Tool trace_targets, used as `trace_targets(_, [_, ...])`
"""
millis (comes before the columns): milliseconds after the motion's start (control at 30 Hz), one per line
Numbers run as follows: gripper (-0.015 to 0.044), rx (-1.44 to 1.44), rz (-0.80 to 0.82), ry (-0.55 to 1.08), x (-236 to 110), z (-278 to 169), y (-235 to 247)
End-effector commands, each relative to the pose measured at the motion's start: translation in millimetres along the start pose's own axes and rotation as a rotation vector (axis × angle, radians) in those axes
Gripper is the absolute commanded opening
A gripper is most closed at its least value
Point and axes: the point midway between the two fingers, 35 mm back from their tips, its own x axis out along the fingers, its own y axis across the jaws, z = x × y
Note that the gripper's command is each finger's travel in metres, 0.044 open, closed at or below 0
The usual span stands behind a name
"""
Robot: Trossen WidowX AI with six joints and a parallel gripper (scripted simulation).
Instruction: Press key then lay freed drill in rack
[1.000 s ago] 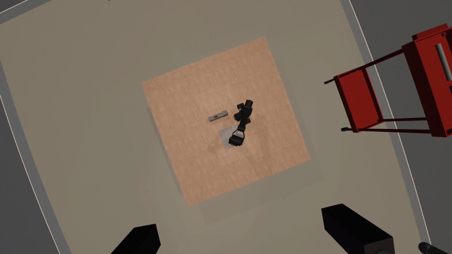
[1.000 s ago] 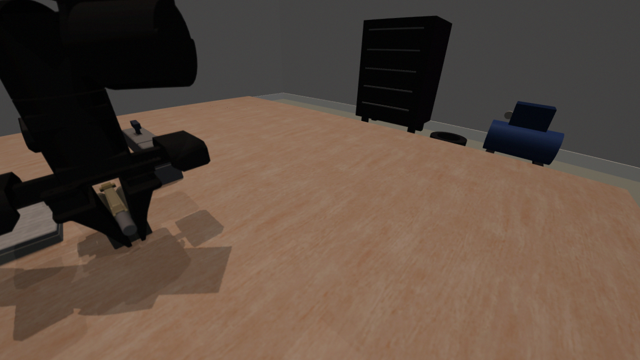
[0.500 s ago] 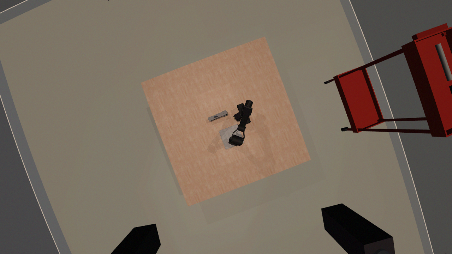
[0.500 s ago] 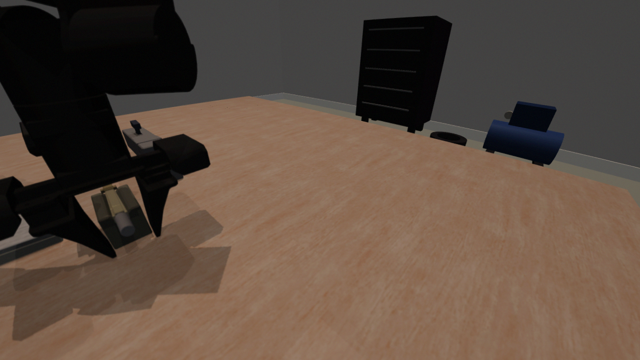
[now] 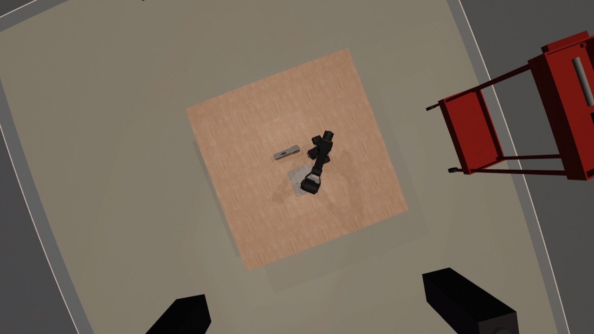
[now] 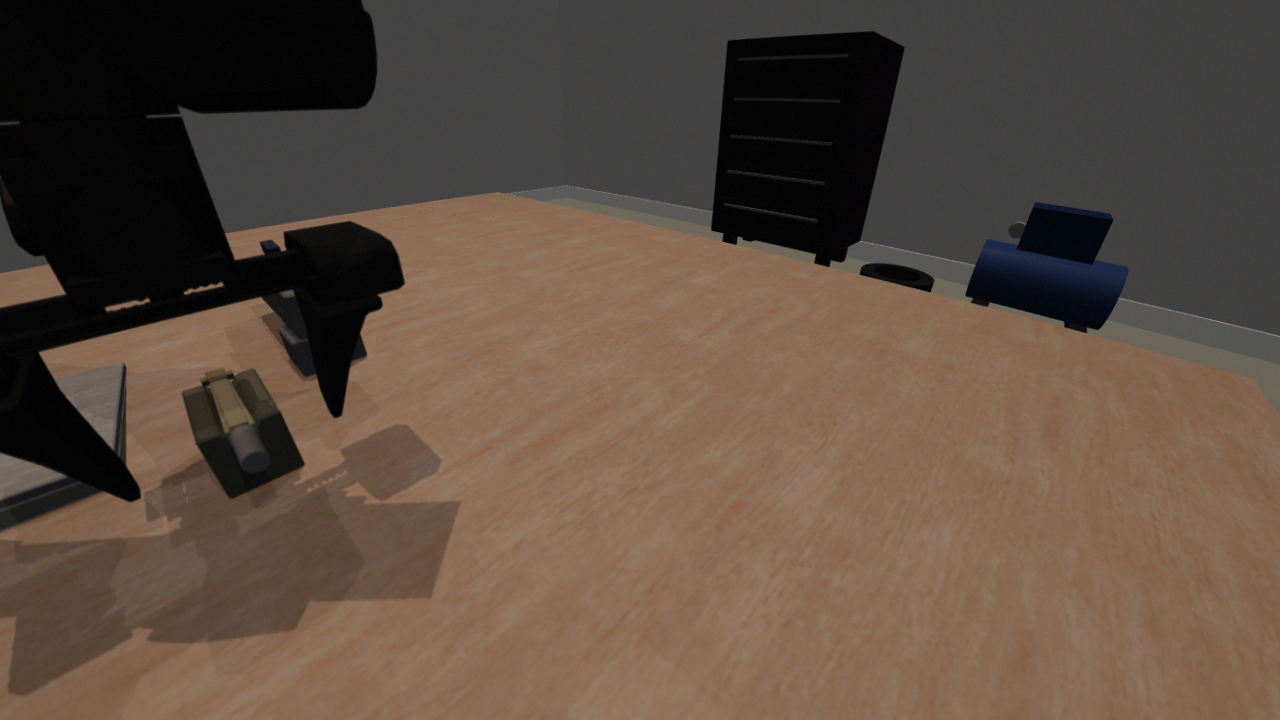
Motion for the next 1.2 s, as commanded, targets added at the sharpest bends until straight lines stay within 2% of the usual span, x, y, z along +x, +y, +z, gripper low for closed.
trace_targets(0, [0.0440,-0.003,-0.007,0.001,-17.8,-0.9,-0.8])
trace_targets(233, [0.0440,-0.003,-0.008,0.001,-50.1,-2.3,-2.2])
trace_targets(400, [0.0440,-0.055,-0.012,0.009,-47.6,12.5,-15.4])
trace_targets(633, [0.0440,-0.142,-0.039,-0.010,-56.2,79.4,-64.3])
trace_targets(800, [0.0440,-0.193,-0.043,-0.042,-59.6,147.2,-85.0])
trace_targets(1167, [0.0440,-0.317,-0.041,-0.121,-76.6,308.1,-74.3])
